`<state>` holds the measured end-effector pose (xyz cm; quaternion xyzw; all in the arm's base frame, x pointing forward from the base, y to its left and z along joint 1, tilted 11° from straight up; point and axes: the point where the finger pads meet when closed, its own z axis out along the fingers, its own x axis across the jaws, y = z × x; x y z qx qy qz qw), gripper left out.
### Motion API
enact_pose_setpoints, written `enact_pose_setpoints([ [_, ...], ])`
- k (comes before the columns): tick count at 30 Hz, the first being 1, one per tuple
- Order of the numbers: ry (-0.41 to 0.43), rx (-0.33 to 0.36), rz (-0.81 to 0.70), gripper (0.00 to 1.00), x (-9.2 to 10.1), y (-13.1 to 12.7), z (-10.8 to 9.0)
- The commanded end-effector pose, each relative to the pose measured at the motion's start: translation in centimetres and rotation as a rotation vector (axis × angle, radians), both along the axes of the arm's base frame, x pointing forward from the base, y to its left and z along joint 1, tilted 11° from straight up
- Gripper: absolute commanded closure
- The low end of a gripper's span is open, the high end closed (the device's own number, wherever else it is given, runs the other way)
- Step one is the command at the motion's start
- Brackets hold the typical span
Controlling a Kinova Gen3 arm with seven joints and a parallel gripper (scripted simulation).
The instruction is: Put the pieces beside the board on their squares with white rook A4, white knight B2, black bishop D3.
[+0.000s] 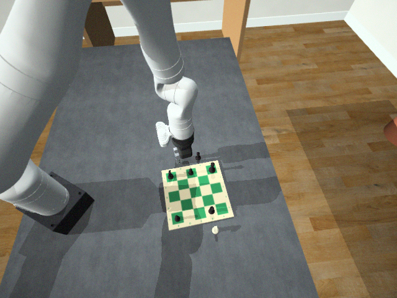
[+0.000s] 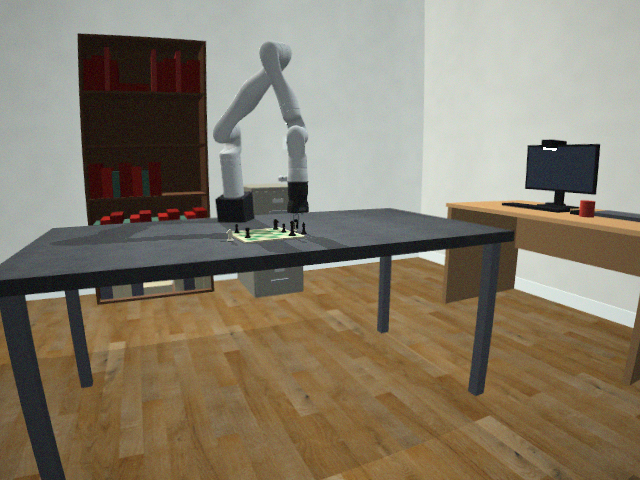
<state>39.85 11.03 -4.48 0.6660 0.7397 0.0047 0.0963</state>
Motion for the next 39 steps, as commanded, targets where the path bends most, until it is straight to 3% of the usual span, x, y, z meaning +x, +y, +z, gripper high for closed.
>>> enact_pose_setpoints([
  [1,-0.001,0.001,0.000,1.00,0.0,0.0,0.1],
  [26,-0.001,0.001,0.000,1.00,0.0,0.1,0.3],
  [31,-0.001,0.001,0.000,1.00,-0.3,0.3,2.1],
  [39,-0.001,0.001,0.000,1.00,-1.0,0.9,7.0],
])
